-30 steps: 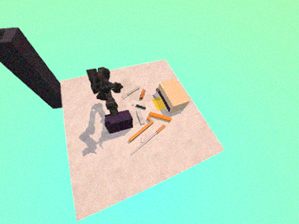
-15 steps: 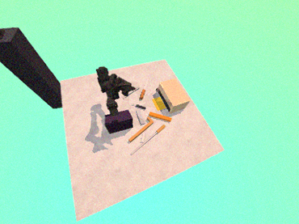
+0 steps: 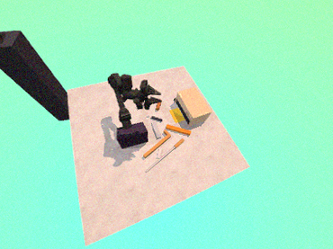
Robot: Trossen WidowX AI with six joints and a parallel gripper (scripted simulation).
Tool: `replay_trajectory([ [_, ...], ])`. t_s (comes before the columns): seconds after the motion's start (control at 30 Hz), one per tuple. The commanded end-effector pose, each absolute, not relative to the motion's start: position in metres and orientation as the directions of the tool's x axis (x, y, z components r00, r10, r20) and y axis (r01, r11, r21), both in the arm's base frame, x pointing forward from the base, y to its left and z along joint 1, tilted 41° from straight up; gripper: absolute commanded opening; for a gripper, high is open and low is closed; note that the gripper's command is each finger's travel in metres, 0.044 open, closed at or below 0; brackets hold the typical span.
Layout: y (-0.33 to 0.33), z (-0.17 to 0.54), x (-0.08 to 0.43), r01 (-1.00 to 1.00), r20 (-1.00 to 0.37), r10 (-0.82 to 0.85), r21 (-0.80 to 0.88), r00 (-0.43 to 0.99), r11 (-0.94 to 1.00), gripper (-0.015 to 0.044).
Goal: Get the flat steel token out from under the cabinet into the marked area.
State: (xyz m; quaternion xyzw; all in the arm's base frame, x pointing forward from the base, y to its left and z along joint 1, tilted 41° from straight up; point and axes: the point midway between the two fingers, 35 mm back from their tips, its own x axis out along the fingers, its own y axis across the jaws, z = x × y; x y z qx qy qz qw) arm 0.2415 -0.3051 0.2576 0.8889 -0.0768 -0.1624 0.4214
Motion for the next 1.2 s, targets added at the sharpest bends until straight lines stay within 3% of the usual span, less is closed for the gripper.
replay_trajectory([
  [0.0,-0.294,0.249,0.259,0.086,-0.259,-0.22,0.808,0.94,-0.583,0.027],
  [0.67,-0.22,0.219,0.326,0.408,-0.406,0.052,0.897,0.913,-0.172,0.027],
  [1.17,-0.146,0.2,0.359,0.446,-0.491,0.274,0.869,0.827,0.213,0.027],
])
